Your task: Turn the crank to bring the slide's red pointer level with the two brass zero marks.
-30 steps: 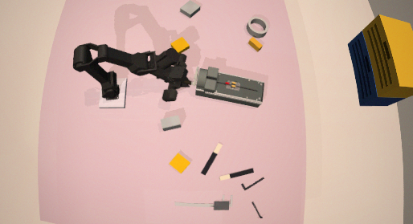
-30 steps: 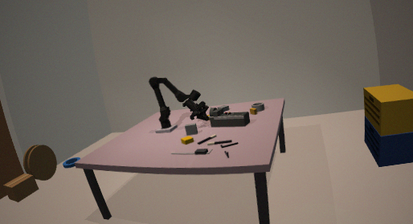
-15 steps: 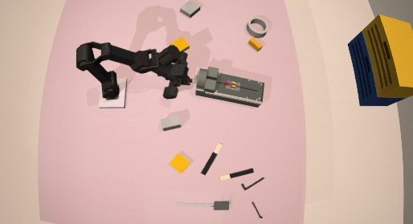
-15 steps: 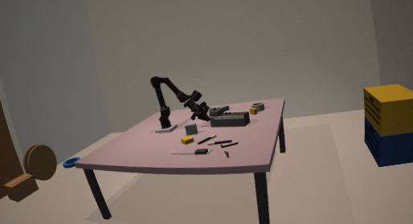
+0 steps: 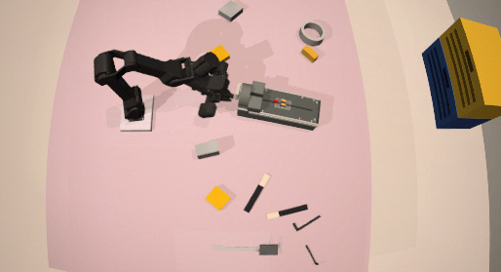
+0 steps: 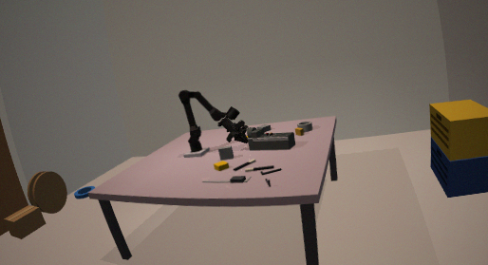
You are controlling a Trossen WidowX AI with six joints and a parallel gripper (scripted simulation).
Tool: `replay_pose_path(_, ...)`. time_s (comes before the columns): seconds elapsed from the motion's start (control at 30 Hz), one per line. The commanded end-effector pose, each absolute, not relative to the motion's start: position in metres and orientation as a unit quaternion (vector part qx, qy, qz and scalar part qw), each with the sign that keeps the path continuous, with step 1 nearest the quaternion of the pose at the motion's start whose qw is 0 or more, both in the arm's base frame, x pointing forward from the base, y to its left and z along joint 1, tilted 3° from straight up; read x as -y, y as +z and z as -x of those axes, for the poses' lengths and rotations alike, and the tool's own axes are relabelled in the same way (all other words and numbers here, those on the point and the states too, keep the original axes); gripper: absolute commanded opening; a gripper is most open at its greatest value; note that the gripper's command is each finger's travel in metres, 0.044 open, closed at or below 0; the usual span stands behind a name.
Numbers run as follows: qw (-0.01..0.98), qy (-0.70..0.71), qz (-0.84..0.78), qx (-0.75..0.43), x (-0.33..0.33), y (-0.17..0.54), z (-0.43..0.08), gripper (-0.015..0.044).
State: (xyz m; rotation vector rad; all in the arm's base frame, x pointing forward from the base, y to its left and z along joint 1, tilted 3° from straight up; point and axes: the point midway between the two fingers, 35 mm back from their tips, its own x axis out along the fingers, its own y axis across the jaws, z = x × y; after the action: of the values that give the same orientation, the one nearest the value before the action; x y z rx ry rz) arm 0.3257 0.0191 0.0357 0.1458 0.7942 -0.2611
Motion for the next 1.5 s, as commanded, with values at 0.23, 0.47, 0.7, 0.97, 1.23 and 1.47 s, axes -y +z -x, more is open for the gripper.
replay_pose_path(0.23,0.912,-0.115,-0.073,-0.387,-0.030,0.037,-0.329,0.0000)
replay_pose_path(0.47,0.912,-0.115,-0.073,-0.387,-0.032,0.038,-0.330,0.0000)
replay_pose_path(0.7,0.912,-0.115,-0.073,-0.387,-0.034,0.039,-0.330,0.0000)
replay_pose_path(0.97,0.912,-0.115,-0.073,-0.387,-0.036,0.040,-0.330,0.0000)
replay_pose_path(1.23,0.912,-0.115,-0.073,-0.387,-0.037,0.041,-0.331,0.0000)
replay_pose_path(1.47,0.912,-0.115,-0.073,-0.387,-0.039,0.043,-0.331,0.0000)
